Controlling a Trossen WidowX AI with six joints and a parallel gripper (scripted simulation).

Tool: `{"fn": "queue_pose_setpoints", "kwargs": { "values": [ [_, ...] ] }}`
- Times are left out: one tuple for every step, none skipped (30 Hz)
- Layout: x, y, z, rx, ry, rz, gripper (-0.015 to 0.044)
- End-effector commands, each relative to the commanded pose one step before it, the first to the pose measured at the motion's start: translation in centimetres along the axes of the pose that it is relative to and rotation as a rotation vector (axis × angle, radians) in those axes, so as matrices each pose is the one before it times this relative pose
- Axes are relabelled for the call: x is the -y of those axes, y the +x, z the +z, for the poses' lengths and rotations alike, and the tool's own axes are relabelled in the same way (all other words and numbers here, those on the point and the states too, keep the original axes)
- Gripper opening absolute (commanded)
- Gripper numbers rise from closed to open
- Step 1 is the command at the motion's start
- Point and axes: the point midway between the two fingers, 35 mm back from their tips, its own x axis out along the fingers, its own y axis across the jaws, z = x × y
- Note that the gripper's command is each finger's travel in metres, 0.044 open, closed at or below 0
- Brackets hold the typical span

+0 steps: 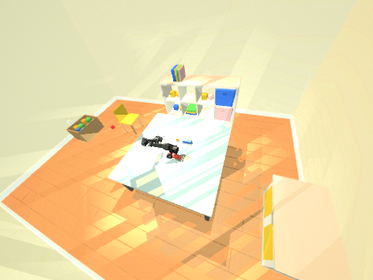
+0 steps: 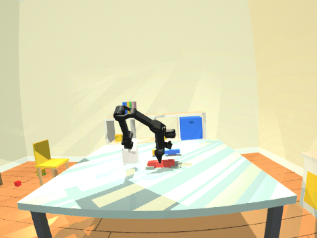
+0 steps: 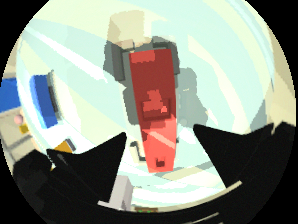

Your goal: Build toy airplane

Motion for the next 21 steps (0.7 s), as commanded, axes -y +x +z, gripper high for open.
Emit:
{"fn": "queue_pose_setpoints", "kwargs": {
  "values": [
    [-0.023,-5.341,0.65,0.02132,0.0081,0.00557,0.044],
    [0.038,-1.596,-0.152,-0.00098,-0.0014,-0.00159,0.044],
    [0.073,-1.25,-0.189,-0.00072,-0.0011,-0.00262,0.044],
    [0.064,-0.751,-0.142,-0.00038,-0.0006,-0.00215,0.044],
    [0.025,-0.25,-0.052,-0.00011,-0.0002,-0.00081,0.044],
    [-0.172,0.0,0.114,0.00004,0.0,0.00008,0.044],
    [-0.275,0.001,0.179,0.00006,0.0001,0.00009,0.044],
    [-0.099,0.001,0.063,0.00002,0.0,0.00002,0.044],
    [0.0,0.0,0.0,0.0,0.0,0.0,0.044],
    [0.0,0.0,0.0,0.0,0.0,0.0,0.044],
    [0.0,0.0,0.0,0.0,0.0,0.0,0.044],
    [0.0,0.0,0.0,0.0,0.0,0.0,0.044],
    [0.0,0.0,0.0,0.0,0.0,0.0,0.044],
    [-0.021,0.114,0.035,0.00003,-0.0073,-0.00003,0.044],
    [-0.049,0.286,0.086,0.00008,-0.0183,-0.00011,0.044],
    [-0.019,0.115,0.034,0.00003,-0.0073,-0.00006,0.044],
    [-0.163,-0.027,0.159,0.00042,-0.0001,0.00093,0.044],
    [-0.501,-0.078,0.472,0.0012,-0.0003,0.00271,0.044],
    [-0.87,-0.122,0.764,0.00179,-0.0005,0.00428,0.044],
    [-1.113,-0.132,0.886,0.00184,-0.0005,0.00478,0.044],
    [-1.174,-0.112,0.838,0.0015,-0.0005,0.0043,0.044]
  ]
}}
